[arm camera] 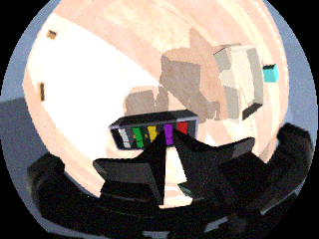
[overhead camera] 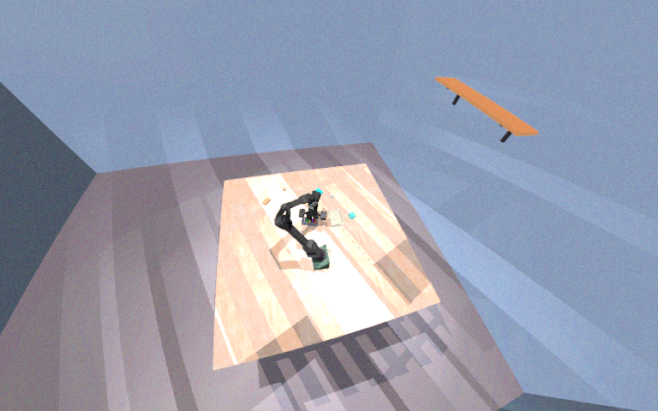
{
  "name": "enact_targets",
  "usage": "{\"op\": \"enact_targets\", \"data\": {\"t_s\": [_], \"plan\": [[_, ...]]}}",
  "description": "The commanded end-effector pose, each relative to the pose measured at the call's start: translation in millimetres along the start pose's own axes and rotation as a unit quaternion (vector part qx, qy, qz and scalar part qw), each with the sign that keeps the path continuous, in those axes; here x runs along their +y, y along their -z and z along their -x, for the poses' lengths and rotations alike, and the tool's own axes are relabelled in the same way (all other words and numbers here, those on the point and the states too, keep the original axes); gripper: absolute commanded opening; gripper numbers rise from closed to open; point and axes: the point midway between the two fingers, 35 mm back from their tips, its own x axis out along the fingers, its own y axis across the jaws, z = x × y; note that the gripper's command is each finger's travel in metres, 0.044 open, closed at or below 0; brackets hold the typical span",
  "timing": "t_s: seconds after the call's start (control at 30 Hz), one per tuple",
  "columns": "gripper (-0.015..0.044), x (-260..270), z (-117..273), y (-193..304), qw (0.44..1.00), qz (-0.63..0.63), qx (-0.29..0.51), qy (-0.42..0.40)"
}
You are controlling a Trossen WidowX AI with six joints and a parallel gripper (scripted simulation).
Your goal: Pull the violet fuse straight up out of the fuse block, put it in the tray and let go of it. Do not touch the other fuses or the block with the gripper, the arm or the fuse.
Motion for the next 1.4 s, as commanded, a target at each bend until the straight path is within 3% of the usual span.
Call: {"op": "enact_targets", "data": {"t_s": [0.0,0.13,1.37], "plan": [[0.0026,0,0,0,1.000,0.000,0.000,0.000],[0.0000,0,0,0,1.000,0.000,0.000,0.000],[0.0000,0,16,-1,1.000,-0.001,0.000,0.000]]}}
